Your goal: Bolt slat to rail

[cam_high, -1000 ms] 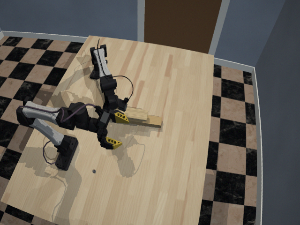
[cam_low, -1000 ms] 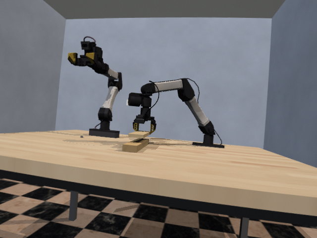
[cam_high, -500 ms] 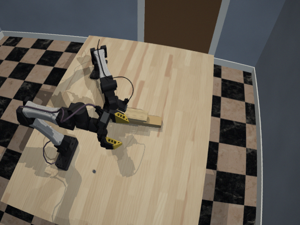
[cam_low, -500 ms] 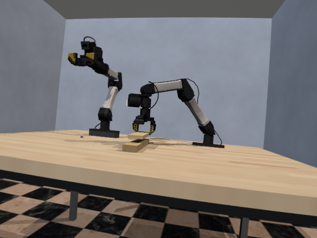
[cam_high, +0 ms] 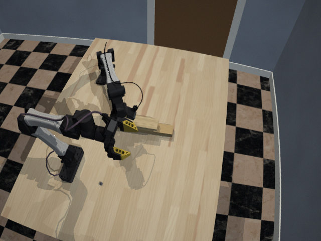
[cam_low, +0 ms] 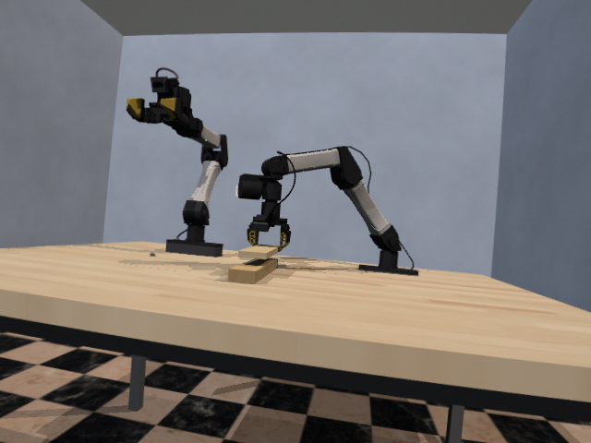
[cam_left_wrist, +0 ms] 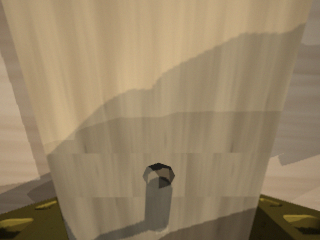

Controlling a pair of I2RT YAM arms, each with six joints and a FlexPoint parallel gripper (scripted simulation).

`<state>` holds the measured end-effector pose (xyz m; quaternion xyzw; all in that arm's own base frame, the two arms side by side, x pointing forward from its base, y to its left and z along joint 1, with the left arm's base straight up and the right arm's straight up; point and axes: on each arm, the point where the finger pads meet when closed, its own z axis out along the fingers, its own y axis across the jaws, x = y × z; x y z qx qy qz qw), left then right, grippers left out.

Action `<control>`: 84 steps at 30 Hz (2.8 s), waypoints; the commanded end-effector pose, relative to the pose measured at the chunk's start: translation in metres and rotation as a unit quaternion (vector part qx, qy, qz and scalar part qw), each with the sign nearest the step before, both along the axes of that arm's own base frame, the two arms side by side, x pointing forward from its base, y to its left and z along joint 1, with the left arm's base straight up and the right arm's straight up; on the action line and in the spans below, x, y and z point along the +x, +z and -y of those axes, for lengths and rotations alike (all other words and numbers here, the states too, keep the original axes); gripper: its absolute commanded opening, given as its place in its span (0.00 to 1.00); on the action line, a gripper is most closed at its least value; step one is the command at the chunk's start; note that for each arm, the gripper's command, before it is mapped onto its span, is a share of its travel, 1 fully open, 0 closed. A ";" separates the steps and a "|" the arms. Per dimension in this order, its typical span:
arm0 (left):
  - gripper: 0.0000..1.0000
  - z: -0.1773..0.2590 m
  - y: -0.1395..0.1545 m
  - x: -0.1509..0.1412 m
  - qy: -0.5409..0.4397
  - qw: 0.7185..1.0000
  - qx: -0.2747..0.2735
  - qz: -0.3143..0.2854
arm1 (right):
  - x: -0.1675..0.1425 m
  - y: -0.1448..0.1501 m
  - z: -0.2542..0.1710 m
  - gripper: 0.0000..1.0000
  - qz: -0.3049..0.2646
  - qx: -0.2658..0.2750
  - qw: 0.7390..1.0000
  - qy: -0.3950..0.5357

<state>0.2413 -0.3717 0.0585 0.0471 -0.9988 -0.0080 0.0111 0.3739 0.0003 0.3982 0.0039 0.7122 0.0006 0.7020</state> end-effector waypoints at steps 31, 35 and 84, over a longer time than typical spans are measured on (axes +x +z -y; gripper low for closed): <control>0.67 0.007 0.011 0.004 -0.001 1.000 -0.013 0.015 | 0.001 0.007 0.000 1.00 0.011 -0.003 1.000 0.002; 0.67 0.008 0.009 0.004 -0.001 1.000 -0.011 0.014 | 0.001 0.007 0.000 1.00 0.011 -0.003 1.000 0.002; 0.67 0.008 0.011 0.005 -0.001 1.000 -0.013 0.015 | 0.001 0.007 0.000 1.00 0.011 -0.003 1.000 0.002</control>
